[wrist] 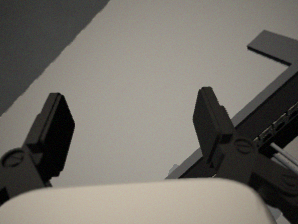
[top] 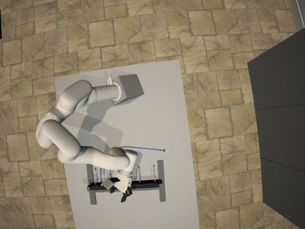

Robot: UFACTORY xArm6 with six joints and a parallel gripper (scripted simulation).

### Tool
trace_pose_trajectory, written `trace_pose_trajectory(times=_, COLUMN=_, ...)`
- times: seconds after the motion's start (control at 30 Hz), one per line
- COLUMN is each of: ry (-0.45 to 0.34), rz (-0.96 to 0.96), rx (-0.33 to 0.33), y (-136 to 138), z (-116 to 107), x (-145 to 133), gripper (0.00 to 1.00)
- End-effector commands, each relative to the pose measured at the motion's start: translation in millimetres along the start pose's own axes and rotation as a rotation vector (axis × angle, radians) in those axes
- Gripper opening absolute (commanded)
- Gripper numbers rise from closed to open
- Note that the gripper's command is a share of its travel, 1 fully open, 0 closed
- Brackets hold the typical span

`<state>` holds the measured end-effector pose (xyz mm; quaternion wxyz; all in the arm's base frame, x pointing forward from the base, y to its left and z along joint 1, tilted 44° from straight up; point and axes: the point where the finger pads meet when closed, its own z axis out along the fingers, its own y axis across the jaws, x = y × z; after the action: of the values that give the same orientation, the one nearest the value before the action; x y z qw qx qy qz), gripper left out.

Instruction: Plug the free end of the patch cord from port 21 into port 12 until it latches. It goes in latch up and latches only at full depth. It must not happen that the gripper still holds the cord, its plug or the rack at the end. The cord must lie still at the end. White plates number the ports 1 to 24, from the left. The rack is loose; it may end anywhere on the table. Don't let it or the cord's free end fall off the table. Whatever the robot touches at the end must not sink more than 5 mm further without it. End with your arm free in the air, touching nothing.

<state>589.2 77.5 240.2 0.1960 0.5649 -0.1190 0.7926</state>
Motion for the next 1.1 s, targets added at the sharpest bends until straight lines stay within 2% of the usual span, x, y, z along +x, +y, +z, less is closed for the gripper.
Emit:
trace_pose_trajectory(times=0.0, ry=0.002, rz=0.003, rx=0.001, y=-1, z=0, x=1, gripper=1.0)
trace_pose_trajectory(times=0.67, ry=-0.004, rz=0.007, rx=-0.008, y=-2, z=-1, x=0, gripper=1.0)
trace_pose_trajectory(times=0.8, ry=-0.037, rz=0.033, rx=-0.055, y=-6, z=-13, x=-7, gripper=1.0)
trace_pose_trajectory(times=1.0, ry=-0.138, rz=0.109, rx=-0.195, y=-19, z=-49, x=-27, gripper=1.0)
trace_pose_trajectory(times=1.07, ry=-0.138, rz=0.109, rx=-0.195, y=-19, z=-49, x=-27, gripper=1.0)
